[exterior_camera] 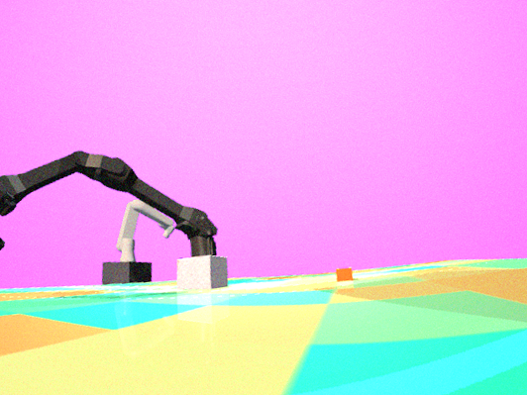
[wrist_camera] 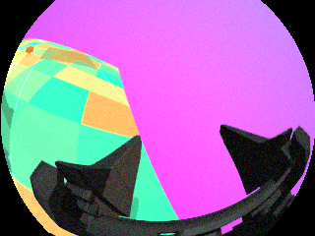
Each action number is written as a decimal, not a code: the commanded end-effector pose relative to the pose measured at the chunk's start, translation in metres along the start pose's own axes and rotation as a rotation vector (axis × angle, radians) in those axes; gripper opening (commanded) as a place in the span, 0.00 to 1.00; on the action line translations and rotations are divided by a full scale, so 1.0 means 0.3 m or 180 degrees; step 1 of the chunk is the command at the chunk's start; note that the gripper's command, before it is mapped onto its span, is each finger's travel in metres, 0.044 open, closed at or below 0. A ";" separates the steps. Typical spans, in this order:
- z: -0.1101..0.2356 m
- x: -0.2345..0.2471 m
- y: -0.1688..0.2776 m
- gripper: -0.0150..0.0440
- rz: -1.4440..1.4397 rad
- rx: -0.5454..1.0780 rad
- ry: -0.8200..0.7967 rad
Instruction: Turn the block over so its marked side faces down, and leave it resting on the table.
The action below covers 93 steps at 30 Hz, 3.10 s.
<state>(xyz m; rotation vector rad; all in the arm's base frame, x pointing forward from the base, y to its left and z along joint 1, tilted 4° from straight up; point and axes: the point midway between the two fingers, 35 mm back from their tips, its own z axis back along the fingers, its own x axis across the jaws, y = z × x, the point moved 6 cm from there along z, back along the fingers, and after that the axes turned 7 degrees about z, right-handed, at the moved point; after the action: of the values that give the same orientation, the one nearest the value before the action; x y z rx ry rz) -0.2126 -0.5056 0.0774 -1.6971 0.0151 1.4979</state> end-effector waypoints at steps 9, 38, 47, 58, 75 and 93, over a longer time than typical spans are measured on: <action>-0.350 0.034 -0.154 1.00 -0.0781 -0.0037 -0.0568; -1.169 0.712 -1.233 1.00 -0.2218 0.1072 -0.3211; -1.104 1.004 -1.650 1.00 -0.2028 0.1945 -0.3800; -0.800 1.301 -2.067 1.00 -0.1361 0.2983 -0.3837; -0.594 1.493 -2.145 1.00 -0.0785 0.3329 -0.3557; -0.602 1.574 -2.086 1.00 -0.0786 0.3334 -0.3552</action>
<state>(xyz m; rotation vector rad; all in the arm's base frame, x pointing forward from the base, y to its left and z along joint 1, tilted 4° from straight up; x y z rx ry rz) 0.3916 0.0254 0.0387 0.0388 -0.0104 1.6104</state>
